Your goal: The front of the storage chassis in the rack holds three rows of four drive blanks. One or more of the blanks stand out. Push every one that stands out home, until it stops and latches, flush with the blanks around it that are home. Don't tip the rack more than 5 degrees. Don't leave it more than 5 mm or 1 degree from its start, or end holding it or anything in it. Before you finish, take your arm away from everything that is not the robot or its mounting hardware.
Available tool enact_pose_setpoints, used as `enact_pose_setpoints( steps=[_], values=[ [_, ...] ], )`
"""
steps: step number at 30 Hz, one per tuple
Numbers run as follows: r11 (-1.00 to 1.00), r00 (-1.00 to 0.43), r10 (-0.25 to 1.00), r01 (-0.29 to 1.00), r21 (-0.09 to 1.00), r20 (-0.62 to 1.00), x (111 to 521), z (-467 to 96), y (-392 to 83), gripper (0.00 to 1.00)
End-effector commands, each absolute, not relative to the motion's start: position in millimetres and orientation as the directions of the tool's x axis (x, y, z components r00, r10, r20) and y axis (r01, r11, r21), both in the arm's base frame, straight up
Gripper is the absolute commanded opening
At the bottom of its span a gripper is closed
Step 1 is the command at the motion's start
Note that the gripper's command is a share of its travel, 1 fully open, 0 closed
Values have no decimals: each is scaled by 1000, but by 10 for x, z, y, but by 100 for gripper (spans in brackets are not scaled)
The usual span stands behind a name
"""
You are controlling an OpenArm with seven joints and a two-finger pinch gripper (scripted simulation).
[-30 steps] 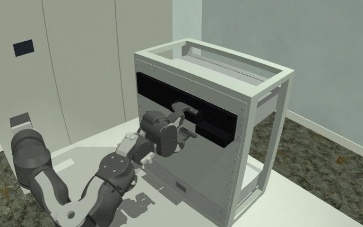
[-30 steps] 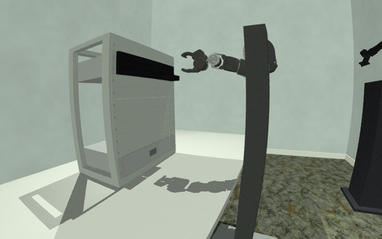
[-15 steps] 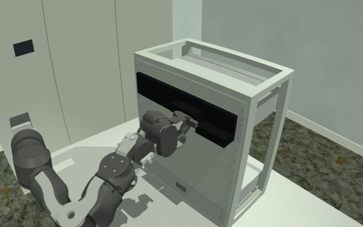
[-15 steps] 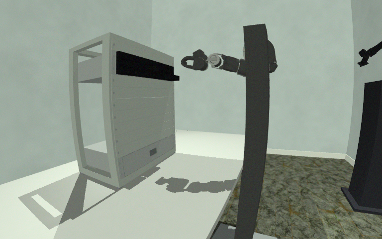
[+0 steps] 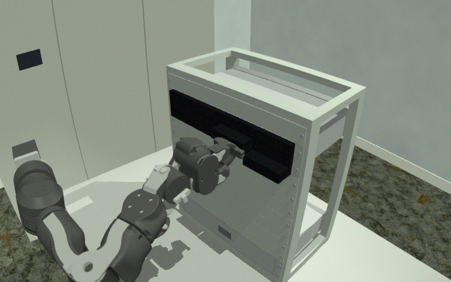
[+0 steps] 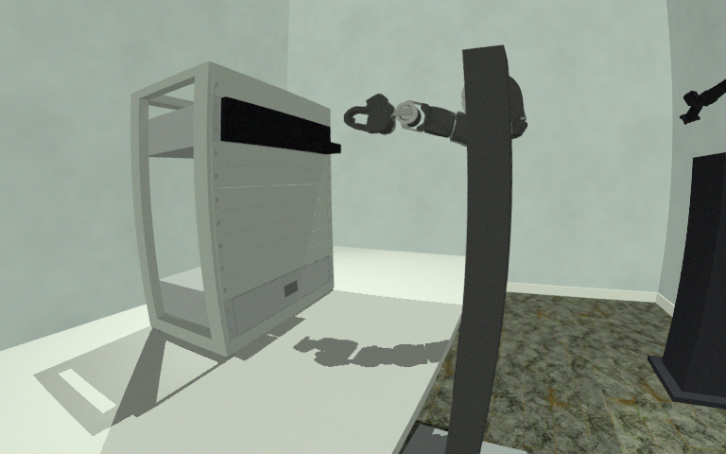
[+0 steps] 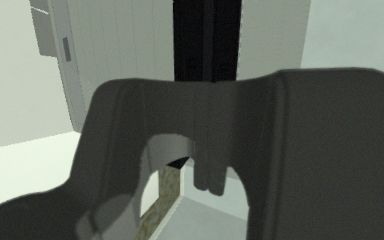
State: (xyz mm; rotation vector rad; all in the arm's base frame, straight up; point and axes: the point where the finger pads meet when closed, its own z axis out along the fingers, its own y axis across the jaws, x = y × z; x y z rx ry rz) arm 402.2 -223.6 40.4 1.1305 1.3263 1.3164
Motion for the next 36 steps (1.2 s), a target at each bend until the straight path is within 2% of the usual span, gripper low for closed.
enact_pose_setpoints(
  steps=[1,6,15,24,36],
  values=[
    [5,-147,989,4,1000,-4,4024,391,-2239,0],
    [5,-147,989,4,1000,-4,3974,274,-2096,0],
    [4,-147,989,3,1000,-4,3769,-214,-1504,0],
    [5,-151,989,4,1000,-5,3743,-287,-1414,0],
    [5,-150,989,5,1000,-4,4190,-291,-1352,0]
  ],
)
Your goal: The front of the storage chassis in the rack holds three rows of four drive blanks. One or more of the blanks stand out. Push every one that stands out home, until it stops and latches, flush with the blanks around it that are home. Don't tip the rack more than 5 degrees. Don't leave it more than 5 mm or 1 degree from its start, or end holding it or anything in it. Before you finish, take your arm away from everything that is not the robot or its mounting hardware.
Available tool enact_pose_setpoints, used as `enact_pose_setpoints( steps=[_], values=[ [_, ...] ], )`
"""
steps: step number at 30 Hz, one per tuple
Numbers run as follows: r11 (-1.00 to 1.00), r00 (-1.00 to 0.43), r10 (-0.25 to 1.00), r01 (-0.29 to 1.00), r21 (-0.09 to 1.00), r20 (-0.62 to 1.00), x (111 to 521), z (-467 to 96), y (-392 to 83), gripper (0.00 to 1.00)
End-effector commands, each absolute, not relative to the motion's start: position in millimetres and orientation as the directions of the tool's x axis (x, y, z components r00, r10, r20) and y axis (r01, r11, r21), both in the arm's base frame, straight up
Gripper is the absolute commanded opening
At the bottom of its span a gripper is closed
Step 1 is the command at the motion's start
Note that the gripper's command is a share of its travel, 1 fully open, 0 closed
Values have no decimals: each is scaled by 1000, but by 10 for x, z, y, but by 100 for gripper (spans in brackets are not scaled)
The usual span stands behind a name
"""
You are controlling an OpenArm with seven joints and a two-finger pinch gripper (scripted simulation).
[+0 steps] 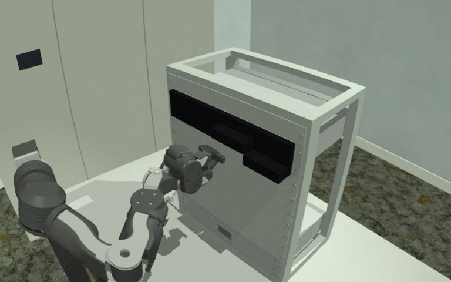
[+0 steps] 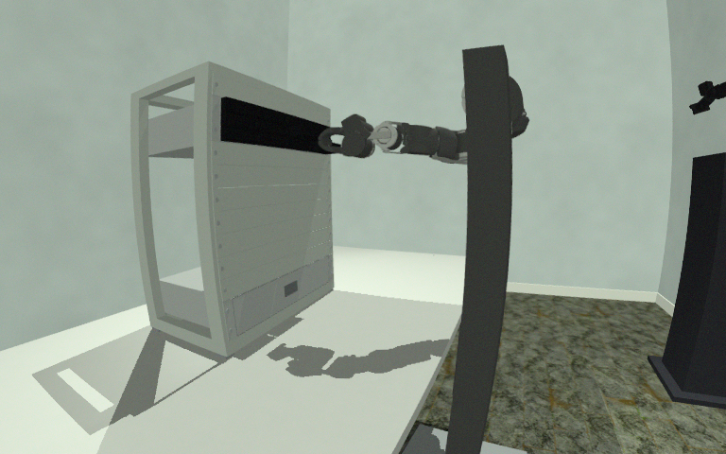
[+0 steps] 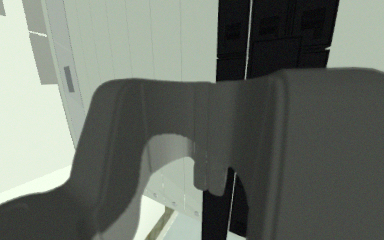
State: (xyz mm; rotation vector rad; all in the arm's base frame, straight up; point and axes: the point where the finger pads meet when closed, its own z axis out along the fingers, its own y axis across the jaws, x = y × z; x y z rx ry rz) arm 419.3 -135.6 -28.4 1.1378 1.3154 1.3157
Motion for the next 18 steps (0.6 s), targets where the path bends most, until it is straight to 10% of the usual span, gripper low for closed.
enact_pose_setpoints(
  steps=[1,18],
  values=[
    [5,-150,989,5,1000,-4,4249,-291,-1343,0],
    [4,-151,988,5,1000,-4,4386,-290,-1316,0]
  ],
)
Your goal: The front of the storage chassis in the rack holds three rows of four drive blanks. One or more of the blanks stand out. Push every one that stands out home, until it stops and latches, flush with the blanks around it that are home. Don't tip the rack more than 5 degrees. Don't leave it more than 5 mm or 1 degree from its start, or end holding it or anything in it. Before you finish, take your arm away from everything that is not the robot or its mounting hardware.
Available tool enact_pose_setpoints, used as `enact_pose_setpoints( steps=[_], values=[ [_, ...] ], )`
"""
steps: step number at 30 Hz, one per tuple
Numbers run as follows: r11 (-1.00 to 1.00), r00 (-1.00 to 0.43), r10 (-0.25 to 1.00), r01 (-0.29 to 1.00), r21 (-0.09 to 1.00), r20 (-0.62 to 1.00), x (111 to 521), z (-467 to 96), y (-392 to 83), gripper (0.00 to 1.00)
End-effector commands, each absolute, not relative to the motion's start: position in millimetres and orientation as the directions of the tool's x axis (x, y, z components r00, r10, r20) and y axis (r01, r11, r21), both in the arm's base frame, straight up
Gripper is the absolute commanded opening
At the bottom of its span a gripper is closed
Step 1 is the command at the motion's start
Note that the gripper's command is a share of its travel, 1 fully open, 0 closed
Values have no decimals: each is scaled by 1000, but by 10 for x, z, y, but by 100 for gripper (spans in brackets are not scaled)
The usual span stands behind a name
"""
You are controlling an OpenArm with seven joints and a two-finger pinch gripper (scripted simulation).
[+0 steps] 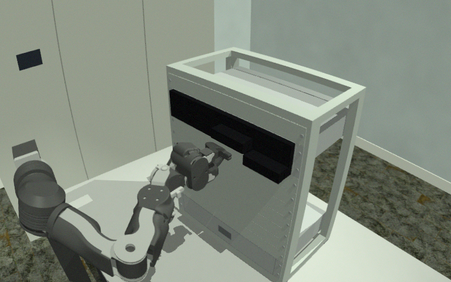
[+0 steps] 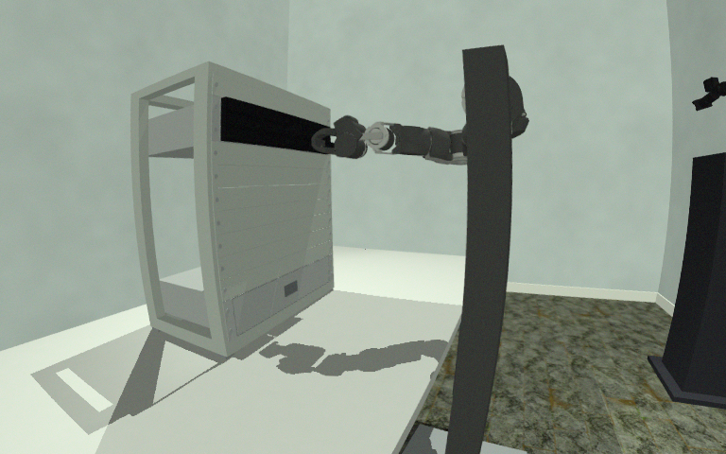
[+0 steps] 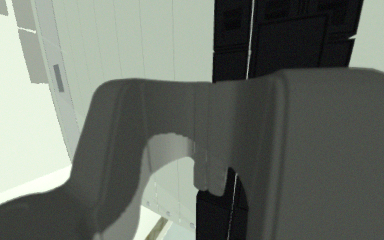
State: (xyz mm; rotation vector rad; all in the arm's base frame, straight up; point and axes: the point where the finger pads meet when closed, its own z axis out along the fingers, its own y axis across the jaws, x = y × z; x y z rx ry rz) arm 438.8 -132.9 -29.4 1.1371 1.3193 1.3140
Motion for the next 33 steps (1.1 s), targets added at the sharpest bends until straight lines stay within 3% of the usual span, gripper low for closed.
enact_pose_setpoints(
  steps=[1,33],
  values=[
    [4,-151,988,5,1000,-4,4386,-290,-1316,0],
    [4,-151,989,5,1000,-3,4584,-297,-1284,0]
  ],
)
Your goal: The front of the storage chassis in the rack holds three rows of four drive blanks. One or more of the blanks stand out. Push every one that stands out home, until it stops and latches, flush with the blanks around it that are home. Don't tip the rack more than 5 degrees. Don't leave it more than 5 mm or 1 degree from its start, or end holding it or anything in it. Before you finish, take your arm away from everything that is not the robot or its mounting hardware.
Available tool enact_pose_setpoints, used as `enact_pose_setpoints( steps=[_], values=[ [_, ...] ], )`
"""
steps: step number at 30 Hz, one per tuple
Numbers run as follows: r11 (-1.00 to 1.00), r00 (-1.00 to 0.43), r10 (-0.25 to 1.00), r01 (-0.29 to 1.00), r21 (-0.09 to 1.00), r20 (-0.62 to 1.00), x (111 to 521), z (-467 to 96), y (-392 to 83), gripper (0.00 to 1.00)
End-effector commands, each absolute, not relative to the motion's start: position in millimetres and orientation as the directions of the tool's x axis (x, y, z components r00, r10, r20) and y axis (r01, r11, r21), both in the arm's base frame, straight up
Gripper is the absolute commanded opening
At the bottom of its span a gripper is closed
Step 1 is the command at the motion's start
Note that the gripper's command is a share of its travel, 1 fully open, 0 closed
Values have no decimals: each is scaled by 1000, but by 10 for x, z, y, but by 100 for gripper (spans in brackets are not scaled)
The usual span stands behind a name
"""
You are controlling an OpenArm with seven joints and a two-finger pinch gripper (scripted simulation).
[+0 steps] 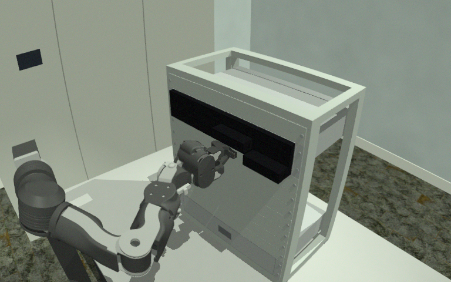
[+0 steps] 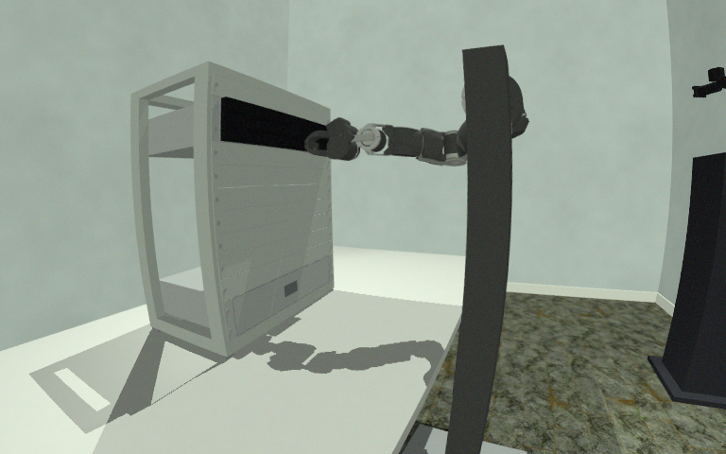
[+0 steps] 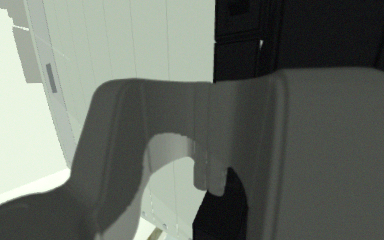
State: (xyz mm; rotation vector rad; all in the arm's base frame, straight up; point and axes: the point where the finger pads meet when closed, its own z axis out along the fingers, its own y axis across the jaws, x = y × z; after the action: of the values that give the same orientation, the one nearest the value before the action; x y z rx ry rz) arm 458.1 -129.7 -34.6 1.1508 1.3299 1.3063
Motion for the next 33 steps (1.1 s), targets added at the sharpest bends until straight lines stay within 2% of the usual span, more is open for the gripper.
enact_pose_setpoints(
  steps=[1,33],
  values=[
    [4,-151,989,5,1000,-3,4584,-297,-1284,0],
    [4,-151,989,5,1000,-3,4711,-194,-1258,0]
  ],
)
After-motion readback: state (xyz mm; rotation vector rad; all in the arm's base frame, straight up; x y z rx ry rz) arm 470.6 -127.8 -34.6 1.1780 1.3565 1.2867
